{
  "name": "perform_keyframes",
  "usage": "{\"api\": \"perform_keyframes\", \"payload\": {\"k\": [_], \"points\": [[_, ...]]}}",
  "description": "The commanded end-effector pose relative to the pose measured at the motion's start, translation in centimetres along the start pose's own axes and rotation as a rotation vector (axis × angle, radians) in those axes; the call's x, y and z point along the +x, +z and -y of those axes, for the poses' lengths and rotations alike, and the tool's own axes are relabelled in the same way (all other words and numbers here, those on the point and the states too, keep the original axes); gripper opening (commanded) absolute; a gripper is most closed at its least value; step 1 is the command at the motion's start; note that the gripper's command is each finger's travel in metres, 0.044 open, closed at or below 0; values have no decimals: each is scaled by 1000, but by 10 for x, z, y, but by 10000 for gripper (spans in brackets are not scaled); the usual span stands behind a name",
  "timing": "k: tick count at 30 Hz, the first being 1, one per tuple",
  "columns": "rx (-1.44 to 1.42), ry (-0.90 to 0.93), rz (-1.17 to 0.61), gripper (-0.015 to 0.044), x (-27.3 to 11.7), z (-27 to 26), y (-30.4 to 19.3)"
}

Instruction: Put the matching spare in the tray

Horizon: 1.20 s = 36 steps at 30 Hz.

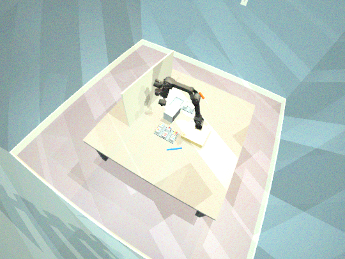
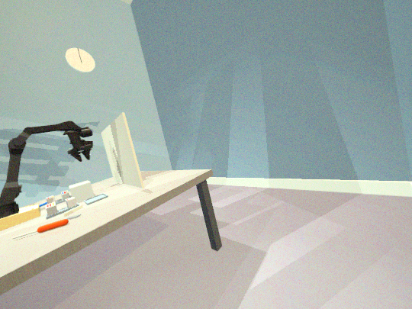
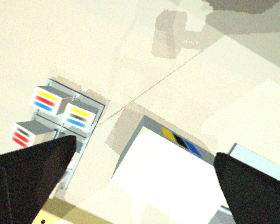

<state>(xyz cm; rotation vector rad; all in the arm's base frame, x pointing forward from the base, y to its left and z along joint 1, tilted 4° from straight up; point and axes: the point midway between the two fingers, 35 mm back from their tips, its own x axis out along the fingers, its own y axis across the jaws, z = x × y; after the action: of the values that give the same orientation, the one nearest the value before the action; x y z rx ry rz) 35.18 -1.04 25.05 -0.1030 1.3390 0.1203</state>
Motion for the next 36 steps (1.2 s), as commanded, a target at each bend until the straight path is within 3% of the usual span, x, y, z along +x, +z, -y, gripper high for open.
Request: {"api": "perform_keyframes", "payload": {"k": [1,4,24,36], "points": [[318,-36,-100,440,25,64,-12],[417,-45,-132,440,33,84,-18],[394,-44,-132,440,34,81,-17],[-991,66,-128,440,87,-85,-25]]}}
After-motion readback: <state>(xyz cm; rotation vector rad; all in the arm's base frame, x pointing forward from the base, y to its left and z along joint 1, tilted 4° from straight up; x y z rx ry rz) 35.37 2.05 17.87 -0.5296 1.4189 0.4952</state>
